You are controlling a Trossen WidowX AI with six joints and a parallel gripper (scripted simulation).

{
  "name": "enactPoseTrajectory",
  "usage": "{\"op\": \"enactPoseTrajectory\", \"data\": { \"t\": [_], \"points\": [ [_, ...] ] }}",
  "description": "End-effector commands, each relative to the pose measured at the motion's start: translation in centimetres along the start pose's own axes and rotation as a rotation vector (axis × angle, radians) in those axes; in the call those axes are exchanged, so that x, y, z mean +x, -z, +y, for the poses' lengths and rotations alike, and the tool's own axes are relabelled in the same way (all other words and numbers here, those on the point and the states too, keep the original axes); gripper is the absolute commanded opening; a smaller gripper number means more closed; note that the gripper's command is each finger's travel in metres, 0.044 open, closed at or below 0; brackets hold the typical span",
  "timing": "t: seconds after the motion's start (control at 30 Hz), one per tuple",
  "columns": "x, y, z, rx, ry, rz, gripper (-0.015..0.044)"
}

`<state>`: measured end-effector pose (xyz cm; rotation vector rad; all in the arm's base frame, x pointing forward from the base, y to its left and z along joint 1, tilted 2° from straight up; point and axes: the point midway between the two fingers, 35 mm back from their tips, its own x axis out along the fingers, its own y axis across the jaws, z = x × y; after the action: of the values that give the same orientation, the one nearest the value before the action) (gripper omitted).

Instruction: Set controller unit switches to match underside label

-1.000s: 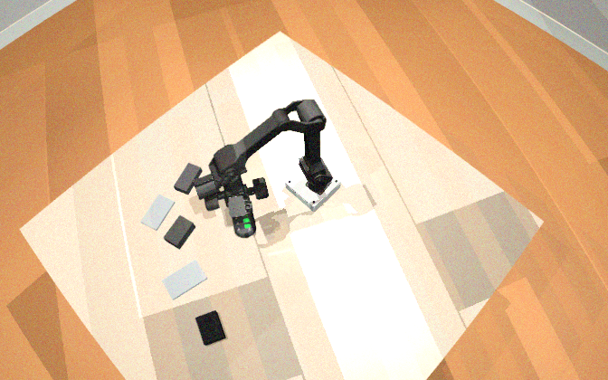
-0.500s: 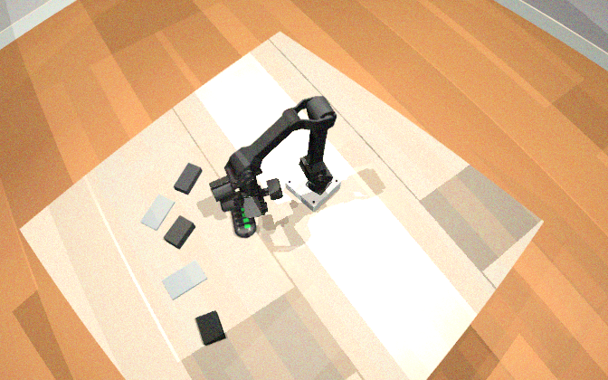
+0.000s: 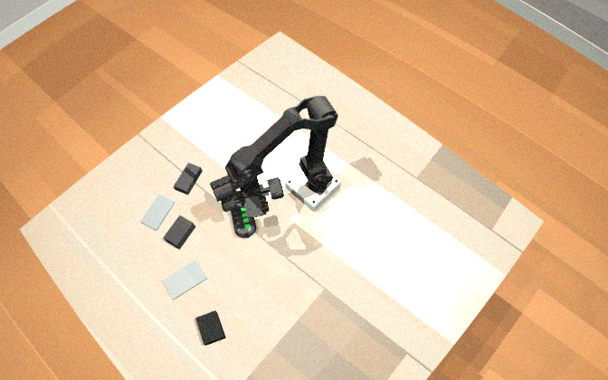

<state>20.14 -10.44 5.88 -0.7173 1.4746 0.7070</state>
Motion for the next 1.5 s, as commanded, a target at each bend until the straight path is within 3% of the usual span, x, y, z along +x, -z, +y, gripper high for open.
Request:
{"op": "enactPoseTrajectory", "data": {
  "t": [0.0, 0.23, 0.6, 1.0, 1.47],
  "points": [
    [-2.8, -0.1, -0.2, 0.001, 0.01, -0.002, 0.0105],
    [-4.7, 0.0, -0.1, 0.001, 0.009, -0.002, 0.0289],
    [-4.7, 0.0, -0.1, 0.001, 0.009, -0.002, 0.0],
    [-4.7, 0.0, -0.1, 0.001, 0.009, -0.002, 0.0],
    [-4.7, 0.0, -0.1, -0.003, 0.01, -0.002, 0.0367]
  ]
}}
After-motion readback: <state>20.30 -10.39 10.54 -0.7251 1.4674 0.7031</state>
